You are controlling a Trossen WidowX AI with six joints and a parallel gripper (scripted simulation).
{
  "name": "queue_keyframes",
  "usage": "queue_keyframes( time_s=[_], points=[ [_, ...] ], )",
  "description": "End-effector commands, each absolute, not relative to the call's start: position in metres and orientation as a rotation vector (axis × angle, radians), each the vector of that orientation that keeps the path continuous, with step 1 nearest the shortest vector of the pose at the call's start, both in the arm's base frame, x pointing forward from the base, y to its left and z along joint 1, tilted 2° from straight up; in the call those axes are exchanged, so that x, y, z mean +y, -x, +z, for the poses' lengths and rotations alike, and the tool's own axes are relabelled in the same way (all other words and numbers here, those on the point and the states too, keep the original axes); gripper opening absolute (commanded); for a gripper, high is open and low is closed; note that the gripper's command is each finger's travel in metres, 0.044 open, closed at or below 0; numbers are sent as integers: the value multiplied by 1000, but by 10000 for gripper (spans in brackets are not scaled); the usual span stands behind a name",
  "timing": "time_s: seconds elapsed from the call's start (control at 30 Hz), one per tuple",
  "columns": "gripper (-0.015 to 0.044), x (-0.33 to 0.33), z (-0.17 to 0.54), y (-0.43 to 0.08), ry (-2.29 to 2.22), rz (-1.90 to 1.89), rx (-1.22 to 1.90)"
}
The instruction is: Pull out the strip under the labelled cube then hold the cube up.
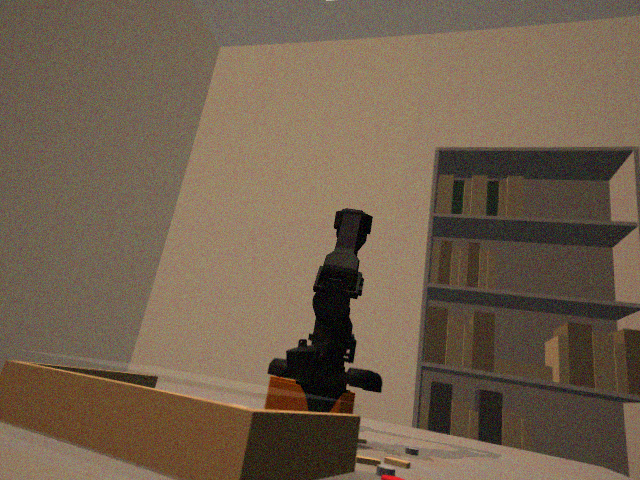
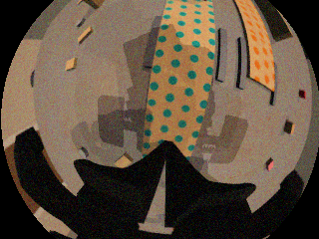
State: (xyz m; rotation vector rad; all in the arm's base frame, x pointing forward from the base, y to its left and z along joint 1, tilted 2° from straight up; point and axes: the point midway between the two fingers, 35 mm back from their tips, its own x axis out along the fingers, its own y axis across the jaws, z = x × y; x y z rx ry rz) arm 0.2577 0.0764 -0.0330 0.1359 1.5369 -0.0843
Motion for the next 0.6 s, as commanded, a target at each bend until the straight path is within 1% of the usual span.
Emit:
queue_keyframes(
  time_s=[0.0,0.57],
  points=[
    [0,77,-39,-241,-128,-88,1571],
    [0,80,-39,-219,-128,-88,1573]
  ],
)
